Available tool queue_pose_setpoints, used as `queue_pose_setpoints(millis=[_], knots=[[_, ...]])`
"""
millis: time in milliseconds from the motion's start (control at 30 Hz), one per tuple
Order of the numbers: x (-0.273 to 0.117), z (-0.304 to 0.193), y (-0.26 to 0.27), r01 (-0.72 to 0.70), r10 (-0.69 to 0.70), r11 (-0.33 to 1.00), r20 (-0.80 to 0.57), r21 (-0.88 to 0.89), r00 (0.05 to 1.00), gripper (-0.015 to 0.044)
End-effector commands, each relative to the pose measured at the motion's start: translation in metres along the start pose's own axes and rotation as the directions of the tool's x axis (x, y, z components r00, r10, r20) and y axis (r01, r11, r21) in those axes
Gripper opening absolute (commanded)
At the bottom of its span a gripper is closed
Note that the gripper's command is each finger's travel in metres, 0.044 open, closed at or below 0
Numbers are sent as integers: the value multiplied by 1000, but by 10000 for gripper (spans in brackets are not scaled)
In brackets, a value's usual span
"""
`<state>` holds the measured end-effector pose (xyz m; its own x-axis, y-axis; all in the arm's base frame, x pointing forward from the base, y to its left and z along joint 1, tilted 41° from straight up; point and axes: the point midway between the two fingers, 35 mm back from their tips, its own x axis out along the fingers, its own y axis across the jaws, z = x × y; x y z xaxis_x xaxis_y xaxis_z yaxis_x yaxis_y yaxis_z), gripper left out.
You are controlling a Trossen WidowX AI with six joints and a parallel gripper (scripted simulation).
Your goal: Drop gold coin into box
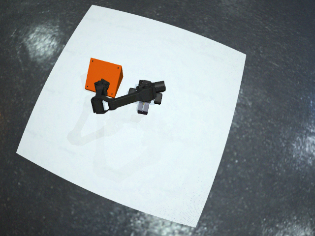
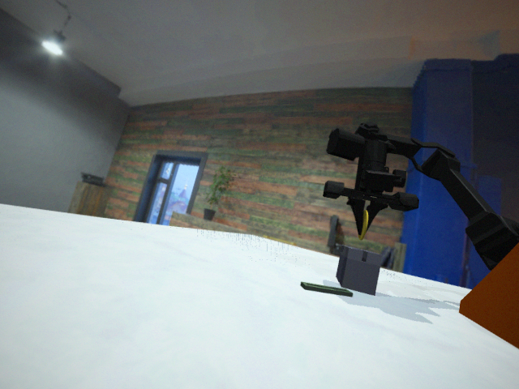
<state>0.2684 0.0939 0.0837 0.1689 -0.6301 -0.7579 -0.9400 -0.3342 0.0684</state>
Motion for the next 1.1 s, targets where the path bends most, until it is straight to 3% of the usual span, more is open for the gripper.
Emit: queue_pose_setpoints(millis=[0, 1067], knots=[[-1, -3, 3, 0, 0, 1000, 0, -8, 1000, 0], [9, -5, 2, -1, 1, 1000, 1, -10, 1000, 0]])
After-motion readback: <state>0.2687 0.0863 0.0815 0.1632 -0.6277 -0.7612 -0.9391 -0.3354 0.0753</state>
